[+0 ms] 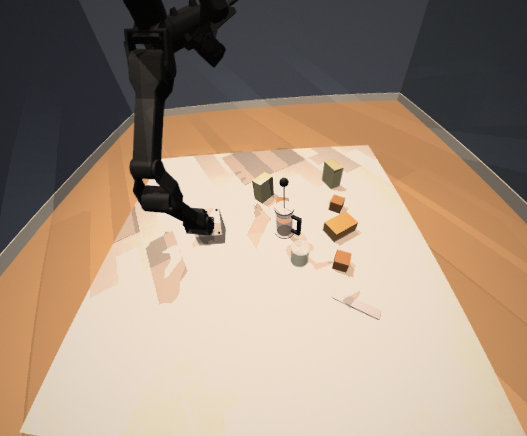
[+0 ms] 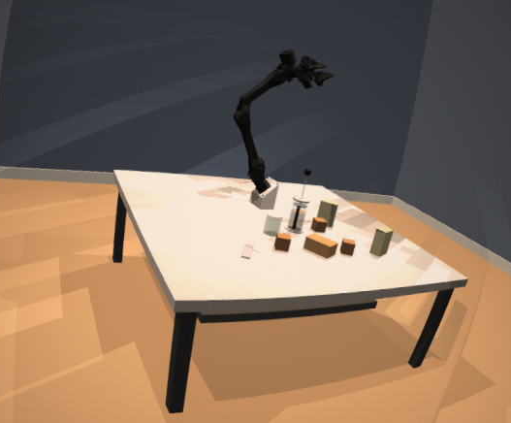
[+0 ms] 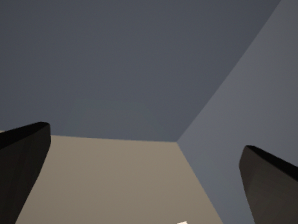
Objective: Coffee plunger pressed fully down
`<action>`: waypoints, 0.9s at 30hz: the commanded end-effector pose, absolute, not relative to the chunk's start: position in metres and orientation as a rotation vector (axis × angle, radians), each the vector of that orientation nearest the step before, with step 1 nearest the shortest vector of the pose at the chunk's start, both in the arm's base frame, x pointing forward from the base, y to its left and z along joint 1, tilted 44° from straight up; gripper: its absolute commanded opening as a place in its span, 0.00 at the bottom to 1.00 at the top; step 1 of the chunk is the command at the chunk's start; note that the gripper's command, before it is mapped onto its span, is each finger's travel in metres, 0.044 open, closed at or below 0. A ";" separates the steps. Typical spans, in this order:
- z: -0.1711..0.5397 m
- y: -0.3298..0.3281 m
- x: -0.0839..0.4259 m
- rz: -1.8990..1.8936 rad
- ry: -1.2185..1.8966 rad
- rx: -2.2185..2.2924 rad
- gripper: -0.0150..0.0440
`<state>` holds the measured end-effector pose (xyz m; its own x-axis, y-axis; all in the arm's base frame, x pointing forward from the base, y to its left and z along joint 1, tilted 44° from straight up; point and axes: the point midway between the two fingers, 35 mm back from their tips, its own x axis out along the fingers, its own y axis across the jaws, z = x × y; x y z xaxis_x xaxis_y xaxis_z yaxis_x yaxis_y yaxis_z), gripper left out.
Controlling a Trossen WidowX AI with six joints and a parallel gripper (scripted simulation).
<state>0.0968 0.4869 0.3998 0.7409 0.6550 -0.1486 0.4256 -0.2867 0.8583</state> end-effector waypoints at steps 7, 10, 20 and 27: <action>0.347 0.452 0.130 0.244 0.624 1.416 1.00; 0.311 0.419 0.150 0.197 0.522 1.029 1.00; 0.236 0.319 0.187 0.070 0.393 0.017 1.00; 0.200 0.255 0.202 0.019 0.396 -0.625 1.00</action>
<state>0.1907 0.3119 0.2294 0.9204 0.0511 -0.3876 -0.0835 0.9942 -0.0672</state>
